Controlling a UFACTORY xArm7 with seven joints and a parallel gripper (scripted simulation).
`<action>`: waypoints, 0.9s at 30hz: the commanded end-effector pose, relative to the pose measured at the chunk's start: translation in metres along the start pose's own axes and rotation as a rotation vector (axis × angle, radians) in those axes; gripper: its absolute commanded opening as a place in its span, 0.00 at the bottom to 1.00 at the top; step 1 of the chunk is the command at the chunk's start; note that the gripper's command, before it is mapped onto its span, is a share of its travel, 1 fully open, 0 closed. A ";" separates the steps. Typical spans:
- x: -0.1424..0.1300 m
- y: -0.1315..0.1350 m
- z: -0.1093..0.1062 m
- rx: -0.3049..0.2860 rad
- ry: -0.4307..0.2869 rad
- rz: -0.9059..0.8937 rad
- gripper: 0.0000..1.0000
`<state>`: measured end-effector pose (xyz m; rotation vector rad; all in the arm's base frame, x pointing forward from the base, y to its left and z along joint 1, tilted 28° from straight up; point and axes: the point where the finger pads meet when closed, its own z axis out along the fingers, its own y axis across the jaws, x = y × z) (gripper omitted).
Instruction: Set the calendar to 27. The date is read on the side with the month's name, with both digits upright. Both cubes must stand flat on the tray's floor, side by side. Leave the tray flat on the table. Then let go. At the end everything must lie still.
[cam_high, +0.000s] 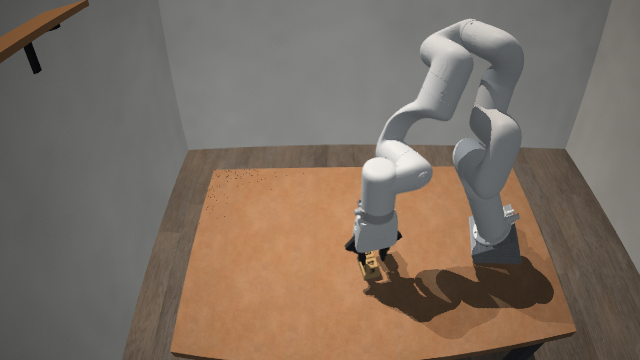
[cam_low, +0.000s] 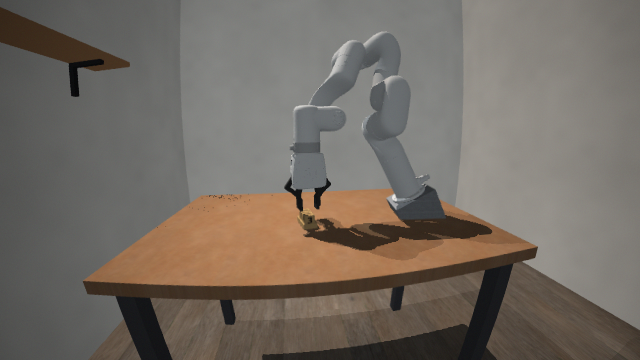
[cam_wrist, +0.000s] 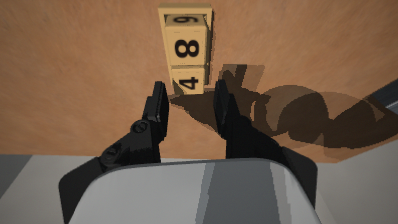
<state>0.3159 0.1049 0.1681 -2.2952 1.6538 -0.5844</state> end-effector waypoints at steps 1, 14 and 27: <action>0.000 -0.002 0.004 0.003 0.000 0.000 0.49; 0.000 -0.002 0.007 0.003 0.000 0.000 0.49; 0.000 -0.002 0.007 0.003 0.000 0.000 0.49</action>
